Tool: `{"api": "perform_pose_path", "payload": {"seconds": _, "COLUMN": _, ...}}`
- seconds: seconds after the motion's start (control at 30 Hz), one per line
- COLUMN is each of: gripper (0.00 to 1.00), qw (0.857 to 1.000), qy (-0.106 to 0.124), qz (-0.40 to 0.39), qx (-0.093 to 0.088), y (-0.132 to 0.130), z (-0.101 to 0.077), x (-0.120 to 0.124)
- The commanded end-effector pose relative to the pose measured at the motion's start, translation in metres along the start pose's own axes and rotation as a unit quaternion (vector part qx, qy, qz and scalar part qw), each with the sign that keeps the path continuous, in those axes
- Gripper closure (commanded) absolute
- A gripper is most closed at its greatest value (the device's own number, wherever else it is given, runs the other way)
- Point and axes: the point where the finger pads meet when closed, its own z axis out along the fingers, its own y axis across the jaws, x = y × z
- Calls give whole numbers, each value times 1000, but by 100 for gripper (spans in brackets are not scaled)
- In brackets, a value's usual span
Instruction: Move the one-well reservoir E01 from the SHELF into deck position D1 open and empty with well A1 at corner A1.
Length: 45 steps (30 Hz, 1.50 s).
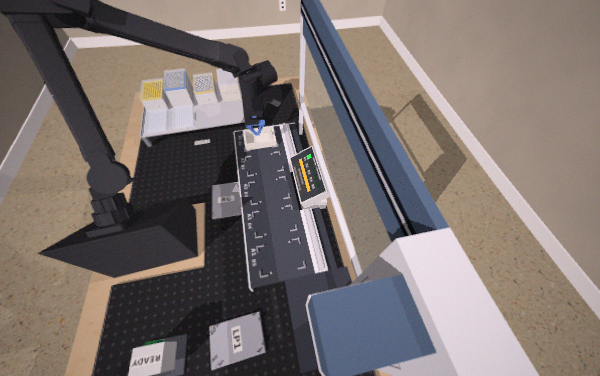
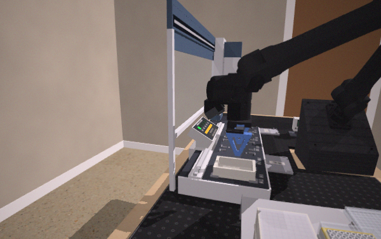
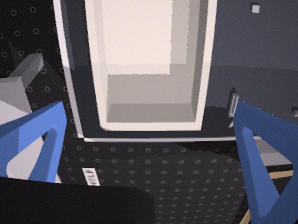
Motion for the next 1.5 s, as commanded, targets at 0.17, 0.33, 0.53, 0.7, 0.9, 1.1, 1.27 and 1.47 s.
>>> {"api": "perform_pose_path", "payload": {"seconds": 0.17, "gripper": 0, "qw": 999, "qy": -34, "qz": -19, "qx": -13, "y": 15, "z": -46, "x": -18}}
{"api": "perform_pose_path", "payload": {"seconds": 0.33, "gripper": 0, "qw": 999, "qy": -36, "qz": -20, "qx": -12, "y": 16, "z": -52, "x": -17}}
{"api": "perform_pose_path", "payload": {"seconds": 0.53, "gripper": 0, "qw": 999, "qy": -36, "qz": -21, "qx": -13, "y": 16, "z": -63, "x": -16}}
{"api": "perform_pose_path", "payload": {"seconds": 0.7, "gripper": 0, "qw": 999, "qy": -35, "qz": -20, "qx": -12, "y": 14, "z": -70, "x": -16}}
{"api": "perform_pose_path", "payload": {"seconds": 0.9, "gripper": 0, "qw": 999, "qy": -35, "qz": -20, "qx": -11, "y": 14, "z": -77, "x": -16}}
{"api": "perform_pose_path", "payload": {"seconds": 1.1, "gripper": 0, "qw": 999, "qy": -36, "qz": -21, "qx": -11, "y": 15, "z": -88, "x": -15}}
{"api": "perform_pose_path", "payload": {"seconds": 1.27, "gripper": 0, "qw": 999, "qy": -37, "qz": -21, "qx": -11, "y": 15, "z": -96, "x": -14}}
{"api": "perform_pose_path", "payload": {"seconds": 1.47, "gripper": 0, "qw": 999, "qy": -36, "qz": -21, "qx": -10, "y": 14, "z": -102, "x": -14}}
